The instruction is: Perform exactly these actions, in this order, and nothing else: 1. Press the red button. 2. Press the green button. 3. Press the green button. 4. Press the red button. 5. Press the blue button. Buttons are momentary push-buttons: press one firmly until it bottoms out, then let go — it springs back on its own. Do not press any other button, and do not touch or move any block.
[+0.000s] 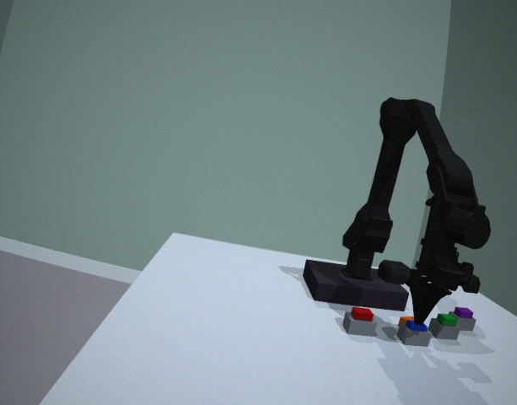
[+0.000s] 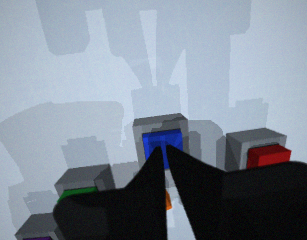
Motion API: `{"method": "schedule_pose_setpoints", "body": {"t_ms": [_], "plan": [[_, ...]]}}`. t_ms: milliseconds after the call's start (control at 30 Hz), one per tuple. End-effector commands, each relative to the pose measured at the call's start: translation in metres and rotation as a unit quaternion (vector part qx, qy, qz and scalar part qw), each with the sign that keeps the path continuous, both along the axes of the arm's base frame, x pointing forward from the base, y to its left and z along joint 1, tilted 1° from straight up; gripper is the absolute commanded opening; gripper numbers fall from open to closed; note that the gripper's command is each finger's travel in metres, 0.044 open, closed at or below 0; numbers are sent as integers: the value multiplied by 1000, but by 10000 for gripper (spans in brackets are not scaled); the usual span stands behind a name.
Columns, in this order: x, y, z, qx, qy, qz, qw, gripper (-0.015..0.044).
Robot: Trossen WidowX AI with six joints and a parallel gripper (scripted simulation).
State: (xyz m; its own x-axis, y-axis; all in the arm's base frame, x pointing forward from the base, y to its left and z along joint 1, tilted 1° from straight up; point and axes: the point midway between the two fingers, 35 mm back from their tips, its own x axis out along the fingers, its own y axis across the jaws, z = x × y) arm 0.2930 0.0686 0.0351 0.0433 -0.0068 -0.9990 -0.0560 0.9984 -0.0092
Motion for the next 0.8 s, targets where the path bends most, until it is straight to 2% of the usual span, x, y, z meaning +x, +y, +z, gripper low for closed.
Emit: {"method": "schedule_pose_setpoints", "body": {"t_ms": [0, 367, 500, 633, 767], "plan": [[-2, 0, -2, 0, 3, -2, 1000, 20], [-2, 0, -2, 0, 3, -2, 1000, 20], [-2, 0, 28, 0, 3, -2, 1000, 20], [-3, 0, 31, 0, 3, -2, 1000, 20], [-8, 35, 44, 1, 3, -2, 1000, 125]]}}
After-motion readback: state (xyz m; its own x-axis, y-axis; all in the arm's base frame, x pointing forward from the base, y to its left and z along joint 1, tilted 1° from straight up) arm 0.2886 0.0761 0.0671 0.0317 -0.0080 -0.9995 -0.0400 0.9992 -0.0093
